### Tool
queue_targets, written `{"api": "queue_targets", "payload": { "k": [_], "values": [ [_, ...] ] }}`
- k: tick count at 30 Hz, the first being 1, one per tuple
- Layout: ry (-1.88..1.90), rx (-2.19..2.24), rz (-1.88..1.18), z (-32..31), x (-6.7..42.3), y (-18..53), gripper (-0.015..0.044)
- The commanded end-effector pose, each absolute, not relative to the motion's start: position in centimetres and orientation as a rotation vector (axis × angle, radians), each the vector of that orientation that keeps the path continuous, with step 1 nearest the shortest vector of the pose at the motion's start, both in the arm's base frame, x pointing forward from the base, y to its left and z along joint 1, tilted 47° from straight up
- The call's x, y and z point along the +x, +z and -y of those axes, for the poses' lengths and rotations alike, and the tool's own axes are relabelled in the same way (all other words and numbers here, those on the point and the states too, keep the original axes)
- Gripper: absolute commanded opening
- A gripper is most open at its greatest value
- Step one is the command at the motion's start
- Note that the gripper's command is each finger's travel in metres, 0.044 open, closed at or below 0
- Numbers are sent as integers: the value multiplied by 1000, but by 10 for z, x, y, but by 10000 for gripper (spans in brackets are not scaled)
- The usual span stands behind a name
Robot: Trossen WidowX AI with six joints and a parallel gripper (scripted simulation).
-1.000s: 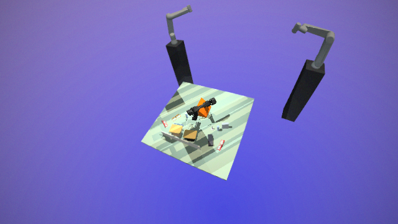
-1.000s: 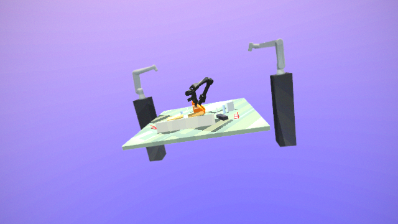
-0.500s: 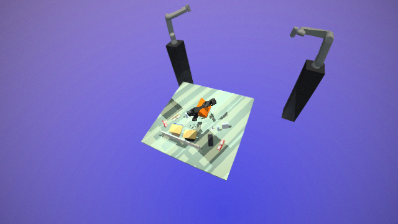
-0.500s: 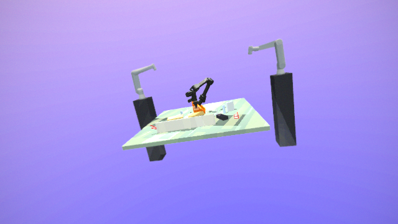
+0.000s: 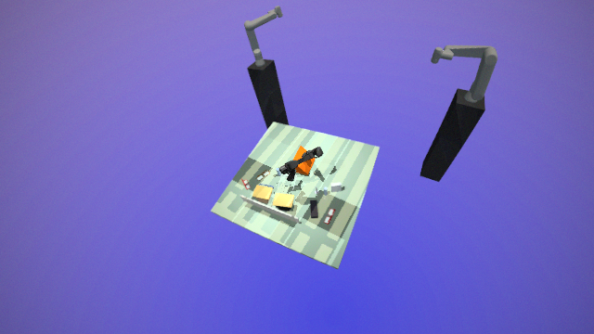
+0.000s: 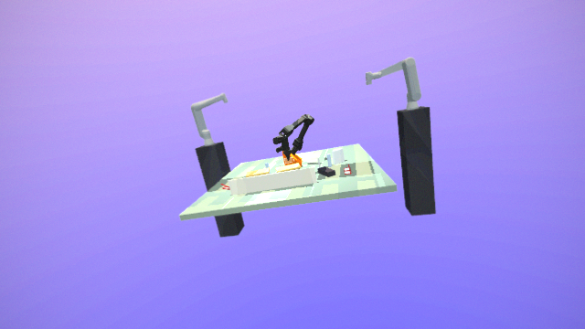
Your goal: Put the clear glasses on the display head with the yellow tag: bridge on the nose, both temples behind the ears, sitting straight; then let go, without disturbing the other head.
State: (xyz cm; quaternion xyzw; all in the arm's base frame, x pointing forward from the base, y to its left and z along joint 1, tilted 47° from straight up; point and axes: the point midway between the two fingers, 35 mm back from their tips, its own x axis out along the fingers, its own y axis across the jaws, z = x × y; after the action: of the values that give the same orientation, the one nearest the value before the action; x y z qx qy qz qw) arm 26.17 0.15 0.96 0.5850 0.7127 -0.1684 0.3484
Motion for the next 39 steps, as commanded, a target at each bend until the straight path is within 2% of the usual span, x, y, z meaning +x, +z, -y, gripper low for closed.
{"api": "queue_targets", "payload": {
  "k": [1, 39],
  "values": [
    [-435, 1522, -1851, -6, 261, 6, 0],
    [-433, 1523, -1851, -27, 267, -9, 0]
  ]
}}
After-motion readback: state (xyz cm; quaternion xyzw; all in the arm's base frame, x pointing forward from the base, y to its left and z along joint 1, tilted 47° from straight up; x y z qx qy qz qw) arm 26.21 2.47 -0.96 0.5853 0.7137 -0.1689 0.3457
